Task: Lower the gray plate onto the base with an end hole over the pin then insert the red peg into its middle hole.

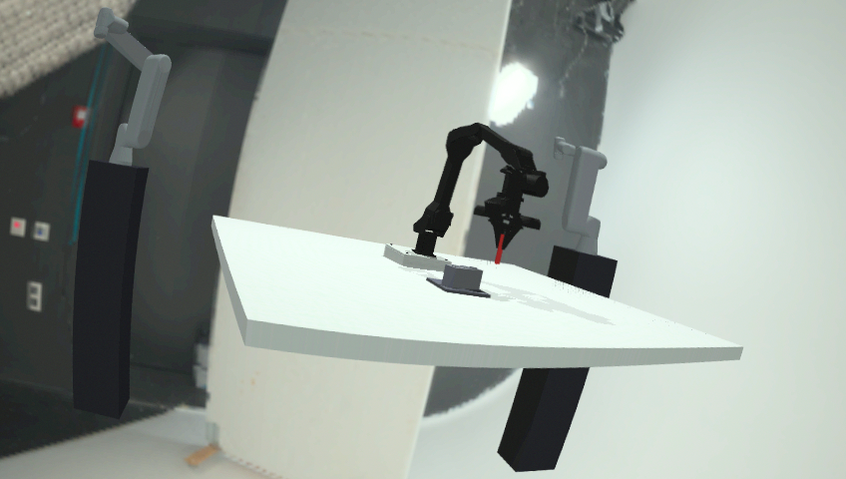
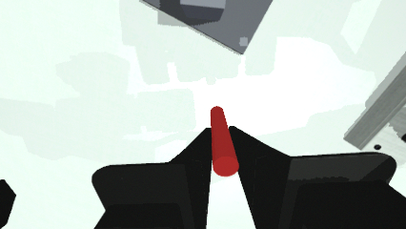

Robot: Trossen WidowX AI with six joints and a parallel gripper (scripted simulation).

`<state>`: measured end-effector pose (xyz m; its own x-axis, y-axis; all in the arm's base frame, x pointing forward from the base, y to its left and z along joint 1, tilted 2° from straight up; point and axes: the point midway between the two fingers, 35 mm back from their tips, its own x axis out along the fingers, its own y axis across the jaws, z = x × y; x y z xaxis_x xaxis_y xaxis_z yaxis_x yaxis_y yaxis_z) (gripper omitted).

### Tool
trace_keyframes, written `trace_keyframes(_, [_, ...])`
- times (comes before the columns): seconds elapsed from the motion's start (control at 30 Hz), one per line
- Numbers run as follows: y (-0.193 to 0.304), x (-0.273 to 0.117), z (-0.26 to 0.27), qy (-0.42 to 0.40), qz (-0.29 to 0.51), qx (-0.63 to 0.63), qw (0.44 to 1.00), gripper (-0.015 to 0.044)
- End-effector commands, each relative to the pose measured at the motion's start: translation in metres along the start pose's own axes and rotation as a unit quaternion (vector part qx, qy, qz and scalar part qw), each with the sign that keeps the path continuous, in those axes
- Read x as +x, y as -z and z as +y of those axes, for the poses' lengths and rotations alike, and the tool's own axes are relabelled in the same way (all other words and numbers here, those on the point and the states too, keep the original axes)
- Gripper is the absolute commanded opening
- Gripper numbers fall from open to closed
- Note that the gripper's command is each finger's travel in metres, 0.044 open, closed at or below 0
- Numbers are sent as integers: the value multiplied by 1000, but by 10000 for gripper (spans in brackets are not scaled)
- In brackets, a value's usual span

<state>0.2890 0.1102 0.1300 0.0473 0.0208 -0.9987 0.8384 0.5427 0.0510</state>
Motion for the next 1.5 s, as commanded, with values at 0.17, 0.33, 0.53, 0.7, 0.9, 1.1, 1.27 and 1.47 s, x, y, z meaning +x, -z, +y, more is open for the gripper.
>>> trace_keyframes(0.17, [-27,-2,8,-4,0,-3,1000,0])
trace_keyframes(0.33, [-41,-2,9,-4,-1,-4,1000,0])
trace_keyframes(0.53, [-59,-3,10,-5,-2,-5,1000,0])
trace_keyframes(0.7, [-74,-3,10,-5,-2,-7,1000,0])
trace_keyframes(0.9, [-93,-3,9,-5,-3,-10,1000,0])
trace_keyframes(1.1, [-111,-3,7,-5,-4,-13,1000,0])
trace_keyframes(1.27, [-126,-3,4,-5,-5,-14,1000,0])
trace_keyframes(1.47, [-142,-2,-1,-5,-6,-16,1000,0])
